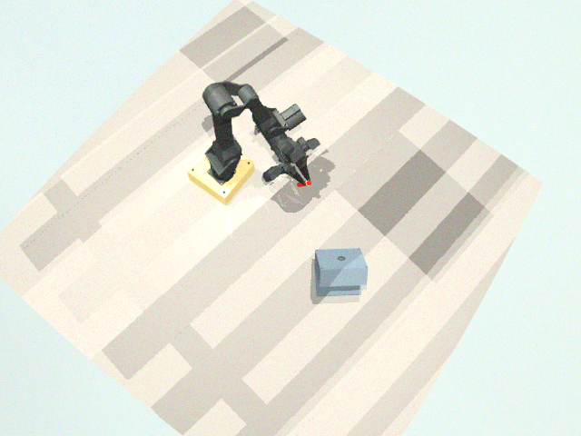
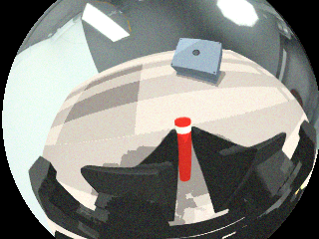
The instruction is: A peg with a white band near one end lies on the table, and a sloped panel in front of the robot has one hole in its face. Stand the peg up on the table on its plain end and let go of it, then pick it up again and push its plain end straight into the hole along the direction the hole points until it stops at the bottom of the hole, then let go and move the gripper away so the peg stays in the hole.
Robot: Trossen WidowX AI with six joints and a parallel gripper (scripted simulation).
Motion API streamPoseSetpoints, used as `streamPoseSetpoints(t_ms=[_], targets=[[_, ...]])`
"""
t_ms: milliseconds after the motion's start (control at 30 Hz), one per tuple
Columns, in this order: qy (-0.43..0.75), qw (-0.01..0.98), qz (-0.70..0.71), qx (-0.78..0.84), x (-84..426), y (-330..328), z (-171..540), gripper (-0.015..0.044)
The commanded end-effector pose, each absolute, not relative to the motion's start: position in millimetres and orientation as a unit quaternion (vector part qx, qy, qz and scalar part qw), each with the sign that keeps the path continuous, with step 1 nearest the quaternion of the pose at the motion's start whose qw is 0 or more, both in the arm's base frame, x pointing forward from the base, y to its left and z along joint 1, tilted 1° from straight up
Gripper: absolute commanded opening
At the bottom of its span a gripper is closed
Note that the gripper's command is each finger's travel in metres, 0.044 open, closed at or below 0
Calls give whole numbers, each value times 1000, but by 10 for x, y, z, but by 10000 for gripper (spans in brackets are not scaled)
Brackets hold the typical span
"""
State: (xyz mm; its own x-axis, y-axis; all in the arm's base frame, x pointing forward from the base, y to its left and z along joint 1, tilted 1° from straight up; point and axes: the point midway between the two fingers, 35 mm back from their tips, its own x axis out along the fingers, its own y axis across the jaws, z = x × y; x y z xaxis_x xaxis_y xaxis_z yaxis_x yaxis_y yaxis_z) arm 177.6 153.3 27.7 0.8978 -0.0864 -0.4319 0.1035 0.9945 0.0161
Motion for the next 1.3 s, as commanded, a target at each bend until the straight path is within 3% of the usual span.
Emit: streamPoseSetpoints(t_ms=[0, 933, 1267], targets=[[203, 978, -50, 18, 1750, 1523, 273, 49], [84, 995, -52, 11, 1563, 1533, 229, 49], [94, 994, -52, 12, 1567, 1528, 215, 49]])
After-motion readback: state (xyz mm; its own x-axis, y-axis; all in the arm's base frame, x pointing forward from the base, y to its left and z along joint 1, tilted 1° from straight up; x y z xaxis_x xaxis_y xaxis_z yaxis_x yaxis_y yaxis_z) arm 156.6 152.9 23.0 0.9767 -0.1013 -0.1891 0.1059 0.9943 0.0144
